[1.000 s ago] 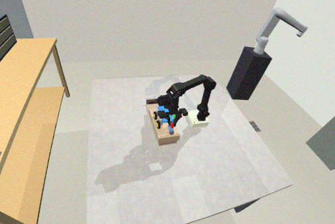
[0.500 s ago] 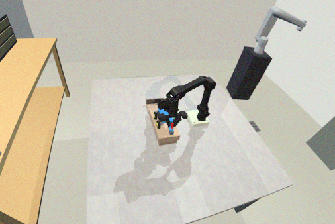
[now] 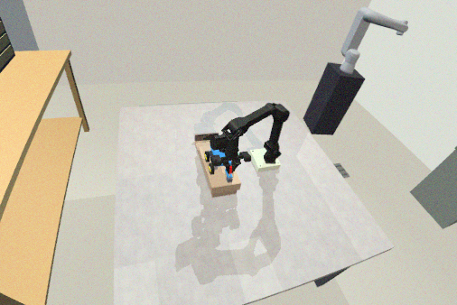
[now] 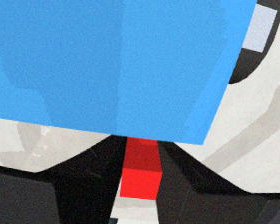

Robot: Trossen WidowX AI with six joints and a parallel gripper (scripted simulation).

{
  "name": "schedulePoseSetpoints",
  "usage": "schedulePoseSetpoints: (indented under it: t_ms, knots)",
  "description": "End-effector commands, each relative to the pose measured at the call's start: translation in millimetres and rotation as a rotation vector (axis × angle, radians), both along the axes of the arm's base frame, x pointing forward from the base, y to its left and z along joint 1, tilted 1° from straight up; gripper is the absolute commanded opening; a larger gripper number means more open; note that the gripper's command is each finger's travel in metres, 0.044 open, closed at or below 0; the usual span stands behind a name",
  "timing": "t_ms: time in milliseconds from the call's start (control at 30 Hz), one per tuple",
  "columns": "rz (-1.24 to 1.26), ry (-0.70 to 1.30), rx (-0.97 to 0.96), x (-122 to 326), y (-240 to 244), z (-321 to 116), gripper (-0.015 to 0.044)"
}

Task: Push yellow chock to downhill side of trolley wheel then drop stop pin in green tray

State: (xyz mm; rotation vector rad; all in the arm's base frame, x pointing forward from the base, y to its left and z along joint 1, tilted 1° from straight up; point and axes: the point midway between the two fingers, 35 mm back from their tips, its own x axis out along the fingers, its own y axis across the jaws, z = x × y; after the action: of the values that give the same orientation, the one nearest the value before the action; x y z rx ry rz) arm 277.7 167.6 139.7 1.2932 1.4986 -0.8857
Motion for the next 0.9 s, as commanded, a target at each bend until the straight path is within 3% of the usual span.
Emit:
schedulePoseSetpoints:
  t_ms: [0,867]
  knots:
    - [0.0,-0.002,0.0,1,0,0,0.0019]
    - [-0.005,0.002,-0.002,-1,-4,18,0.0]
